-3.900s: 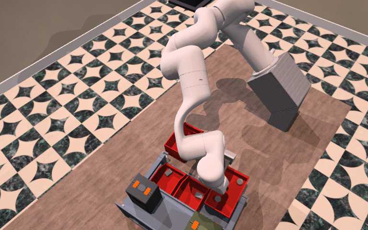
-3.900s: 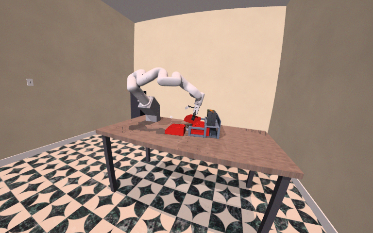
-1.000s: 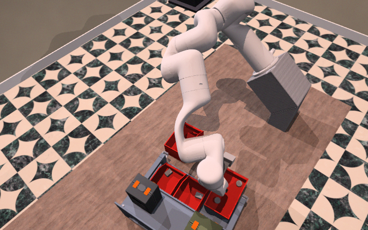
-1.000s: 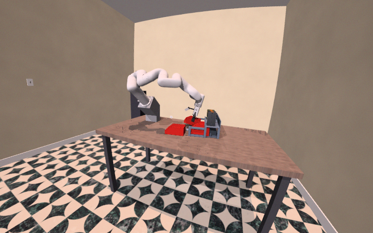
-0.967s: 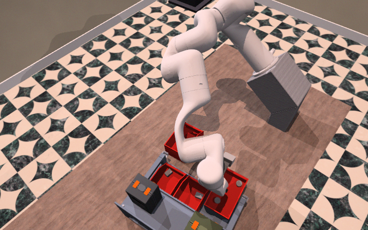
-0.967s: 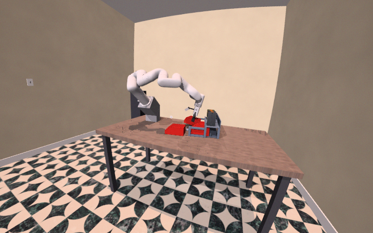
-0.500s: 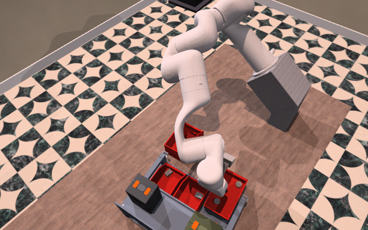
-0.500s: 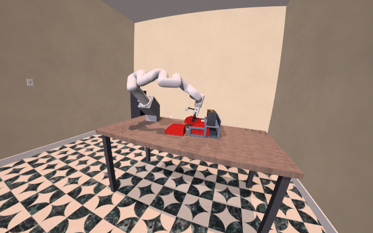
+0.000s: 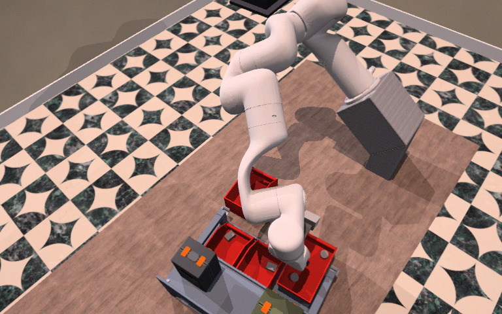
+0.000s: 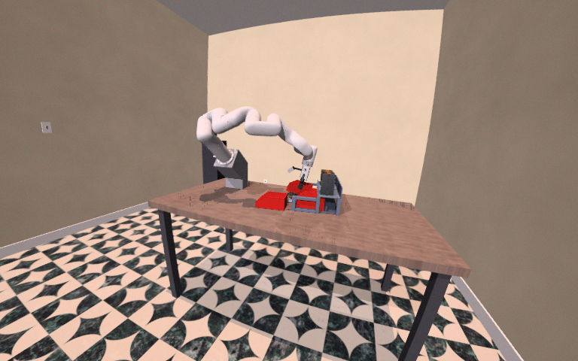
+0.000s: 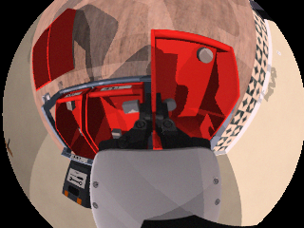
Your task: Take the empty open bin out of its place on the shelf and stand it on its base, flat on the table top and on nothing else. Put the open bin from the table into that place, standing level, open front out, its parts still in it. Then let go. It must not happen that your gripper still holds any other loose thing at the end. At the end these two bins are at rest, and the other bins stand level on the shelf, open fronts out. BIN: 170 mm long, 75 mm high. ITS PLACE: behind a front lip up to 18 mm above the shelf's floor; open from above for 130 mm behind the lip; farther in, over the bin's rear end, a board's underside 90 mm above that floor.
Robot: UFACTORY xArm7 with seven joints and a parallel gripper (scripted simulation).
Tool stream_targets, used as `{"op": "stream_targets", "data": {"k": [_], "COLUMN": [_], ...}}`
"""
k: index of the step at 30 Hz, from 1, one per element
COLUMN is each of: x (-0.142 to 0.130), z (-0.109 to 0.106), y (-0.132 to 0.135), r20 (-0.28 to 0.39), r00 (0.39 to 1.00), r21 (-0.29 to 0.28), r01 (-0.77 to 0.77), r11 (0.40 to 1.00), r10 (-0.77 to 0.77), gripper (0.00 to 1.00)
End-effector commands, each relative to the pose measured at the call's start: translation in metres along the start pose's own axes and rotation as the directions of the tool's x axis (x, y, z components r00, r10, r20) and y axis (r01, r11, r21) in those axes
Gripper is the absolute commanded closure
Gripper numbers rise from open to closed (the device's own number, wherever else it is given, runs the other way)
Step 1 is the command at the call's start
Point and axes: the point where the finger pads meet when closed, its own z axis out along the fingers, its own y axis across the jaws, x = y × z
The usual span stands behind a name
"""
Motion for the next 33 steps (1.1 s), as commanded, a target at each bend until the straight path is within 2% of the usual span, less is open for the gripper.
{"op": "stream_targets", "data": {"k": [1,33], "x": [-0.0036,-0.0088], "z": [-0.0030,-0.0030], "y": [0.0009,0.0009], "r20": [0.012,0.027], "r00": [1.000,1.000], "r21": [-0.003,-0.003], "r01": [0.000,0.000], "r11": [1.000,1.000], "r10": [0.000,0.000], "gripper": [1.00,1.00]}}
